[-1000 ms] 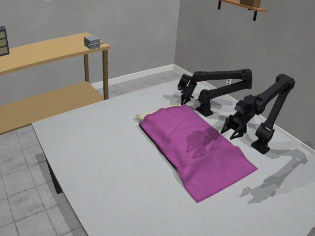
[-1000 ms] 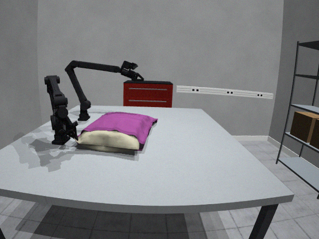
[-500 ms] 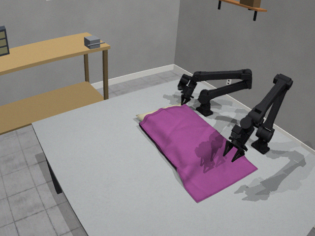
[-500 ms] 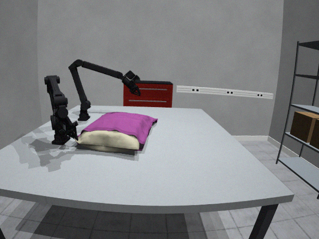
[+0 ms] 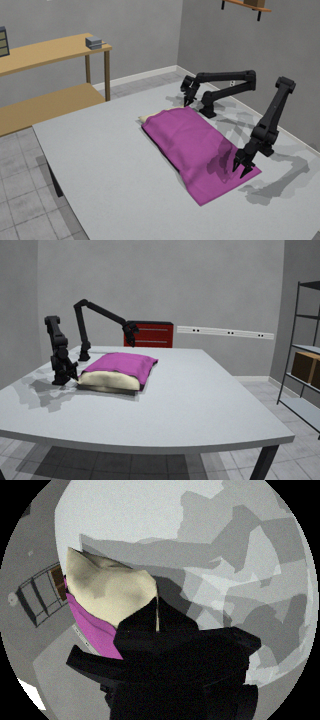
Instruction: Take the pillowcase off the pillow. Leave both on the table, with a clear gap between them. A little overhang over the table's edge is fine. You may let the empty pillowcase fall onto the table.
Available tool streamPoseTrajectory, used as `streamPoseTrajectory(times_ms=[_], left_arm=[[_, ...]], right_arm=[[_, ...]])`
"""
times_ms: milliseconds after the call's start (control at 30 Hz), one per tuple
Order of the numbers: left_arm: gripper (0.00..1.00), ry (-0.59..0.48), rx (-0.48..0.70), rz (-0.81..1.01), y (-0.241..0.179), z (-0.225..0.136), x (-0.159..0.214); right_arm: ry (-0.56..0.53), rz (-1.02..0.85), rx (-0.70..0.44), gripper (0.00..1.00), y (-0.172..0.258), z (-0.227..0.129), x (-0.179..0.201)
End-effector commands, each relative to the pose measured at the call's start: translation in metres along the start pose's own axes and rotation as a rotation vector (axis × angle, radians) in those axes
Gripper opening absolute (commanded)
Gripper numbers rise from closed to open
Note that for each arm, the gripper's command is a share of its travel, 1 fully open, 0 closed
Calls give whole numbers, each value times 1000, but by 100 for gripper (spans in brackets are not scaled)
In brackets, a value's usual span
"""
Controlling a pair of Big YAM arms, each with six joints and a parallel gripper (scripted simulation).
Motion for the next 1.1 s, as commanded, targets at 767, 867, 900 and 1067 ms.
streamPoseTrajectory(times_ms=[767, 867, 900, 1067], left_arm=[[60, 117, 75, 15, 1, 51, 34], [60, 116, 75, 17, 1, 57, 37], [60, 116, 75, 17, 1, 57, 37], [60, 113, 75, 19, 0, 65, 40]], right_arm=[[-11, -17, -9, 2, 7, -6, -3], [-11, -17, -9, 2, 7, -6, -3], [-11, -17, -9, 2, 7, -6, -3], [-11, -17, -9, 2, 7, -6, -3]])
Point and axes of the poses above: on each arm, the point where the finger pads meet when closed, its own z axis out along the fingers, its own y axis across the jaws, x = y × z, the point moved 6 cm from there along -z, back along the fingers, and after that the axes turned 6 degrees about -z, right-handed, at the moved point
